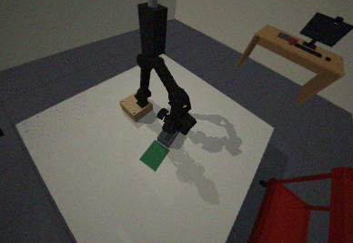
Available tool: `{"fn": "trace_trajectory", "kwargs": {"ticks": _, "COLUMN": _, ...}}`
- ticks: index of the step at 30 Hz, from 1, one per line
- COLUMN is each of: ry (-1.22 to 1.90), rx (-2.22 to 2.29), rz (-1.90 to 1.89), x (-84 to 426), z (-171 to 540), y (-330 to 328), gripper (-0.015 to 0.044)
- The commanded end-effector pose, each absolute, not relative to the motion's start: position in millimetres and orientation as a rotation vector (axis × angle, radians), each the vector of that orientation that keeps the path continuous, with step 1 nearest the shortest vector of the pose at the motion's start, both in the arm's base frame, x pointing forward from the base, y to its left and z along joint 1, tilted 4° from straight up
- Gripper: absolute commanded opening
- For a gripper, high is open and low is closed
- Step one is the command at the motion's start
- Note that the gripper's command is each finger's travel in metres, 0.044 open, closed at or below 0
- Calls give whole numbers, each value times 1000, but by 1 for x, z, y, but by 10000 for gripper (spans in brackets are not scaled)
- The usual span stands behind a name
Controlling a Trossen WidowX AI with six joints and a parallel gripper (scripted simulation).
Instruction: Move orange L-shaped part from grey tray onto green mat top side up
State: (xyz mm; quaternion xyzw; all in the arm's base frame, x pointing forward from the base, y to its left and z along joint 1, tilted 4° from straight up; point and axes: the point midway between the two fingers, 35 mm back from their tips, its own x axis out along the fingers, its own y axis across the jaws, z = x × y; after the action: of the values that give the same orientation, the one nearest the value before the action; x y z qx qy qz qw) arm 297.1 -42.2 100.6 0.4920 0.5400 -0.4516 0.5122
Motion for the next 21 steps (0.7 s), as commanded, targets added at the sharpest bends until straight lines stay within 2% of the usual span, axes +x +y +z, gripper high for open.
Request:
{"fn": "trace_trajectory", "kwargs": {"ticks": 1, "ry": 1300, "rx": 1185, "rz": -1075, "x": 298, "z": 109, "y": -42, "gripper": 0}}
{"fn": "trace_trajectory", "kwargs": {"ticks": 11, "ry": 1300, "rx": 1184, "rz": -1075, "x": 298, "z": 109, "y": -47, "gripper": 0}}
{"fn": "trace_trajectory", "kwargs": {"ticks": 21, "ry": 1298, "rx": 1182, "rz": -1077, "x": 299, "z": 103, "y": -91, "gripper": 0}}
